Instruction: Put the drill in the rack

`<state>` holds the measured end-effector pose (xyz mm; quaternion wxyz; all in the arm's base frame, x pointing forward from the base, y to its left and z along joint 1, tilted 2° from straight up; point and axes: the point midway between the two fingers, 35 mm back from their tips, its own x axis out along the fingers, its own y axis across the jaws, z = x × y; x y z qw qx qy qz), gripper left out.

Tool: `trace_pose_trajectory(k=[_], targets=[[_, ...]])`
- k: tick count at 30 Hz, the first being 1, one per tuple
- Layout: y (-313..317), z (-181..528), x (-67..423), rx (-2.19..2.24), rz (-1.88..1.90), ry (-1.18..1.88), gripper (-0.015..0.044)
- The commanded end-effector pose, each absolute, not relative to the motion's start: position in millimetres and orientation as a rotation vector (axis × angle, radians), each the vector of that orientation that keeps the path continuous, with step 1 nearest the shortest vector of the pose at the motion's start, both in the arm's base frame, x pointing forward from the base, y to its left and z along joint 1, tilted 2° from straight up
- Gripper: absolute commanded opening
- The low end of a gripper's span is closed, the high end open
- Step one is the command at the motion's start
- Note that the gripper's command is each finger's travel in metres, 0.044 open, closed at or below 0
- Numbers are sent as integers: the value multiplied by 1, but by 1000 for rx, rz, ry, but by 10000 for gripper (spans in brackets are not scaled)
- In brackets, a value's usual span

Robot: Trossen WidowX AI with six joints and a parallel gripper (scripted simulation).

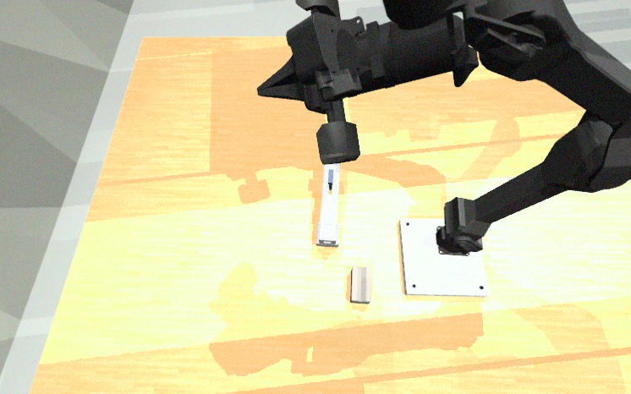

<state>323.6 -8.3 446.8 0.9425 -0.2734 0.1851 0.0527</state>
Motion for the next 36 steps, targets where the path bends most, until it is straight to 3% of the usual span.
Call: trace_pose_trajectory(k=[1, 8, 16, 36], targets=[[-28, 375, 340, -463, 95, 638, 0], [-58, 267, 330, -277, 52, 1059, 0], [-81, 168, 277, -35, -29, 1543, 0], [-81, 157, 276, -29, -31, 1554, 0]])
